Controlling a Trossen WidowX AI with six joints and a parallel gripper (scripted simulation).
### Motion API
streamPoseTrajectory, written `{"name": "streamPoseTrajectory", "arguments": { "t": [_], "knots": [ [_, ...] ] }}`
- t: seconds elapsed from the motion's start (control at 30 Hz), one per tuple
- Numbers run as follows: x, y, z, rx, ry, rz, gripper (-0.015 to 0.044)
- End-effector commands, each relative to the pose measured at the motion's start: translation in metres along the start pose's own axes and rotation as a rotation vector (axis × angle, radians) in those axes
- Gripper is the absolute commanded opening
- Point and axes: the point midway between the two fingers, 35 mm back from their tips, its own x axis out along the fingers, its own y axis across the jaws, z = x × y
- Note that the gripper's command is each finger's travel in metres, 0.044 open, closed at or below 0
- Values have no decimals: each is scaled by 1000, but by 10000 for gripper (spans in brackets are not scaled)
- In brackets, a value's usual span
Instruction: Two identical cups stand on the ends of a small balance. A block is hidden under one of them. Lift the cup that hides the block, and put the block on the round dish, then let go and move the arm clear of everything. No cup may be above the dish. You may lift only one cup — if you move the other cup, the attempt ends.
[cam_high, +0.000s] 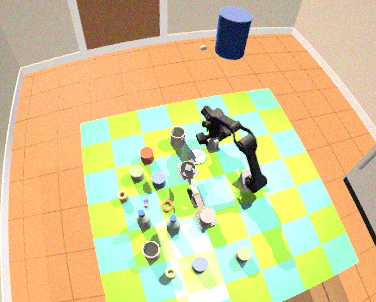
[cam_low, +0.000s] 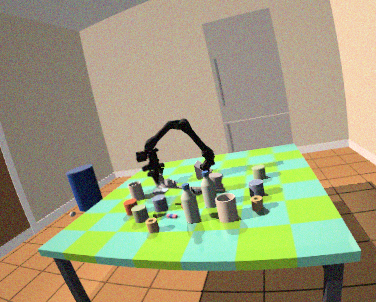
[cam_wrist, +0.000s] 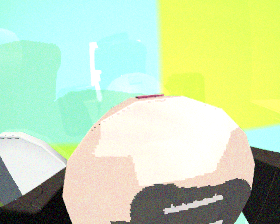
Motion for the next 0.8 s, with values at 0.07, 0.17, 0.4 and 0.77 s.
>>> {"name": "streamPoseTrajectory", "arguments": {
  "t": [0.07,0.17,0.4,0.77],
  "knots": [
    [-1,0,0,0,1,0,157],
    [-1,0,0,0,1,0,236],
    [-4,0,0,0,1,0,420],
    [-54,1,-1,0,1,3,414]
  ]
}}
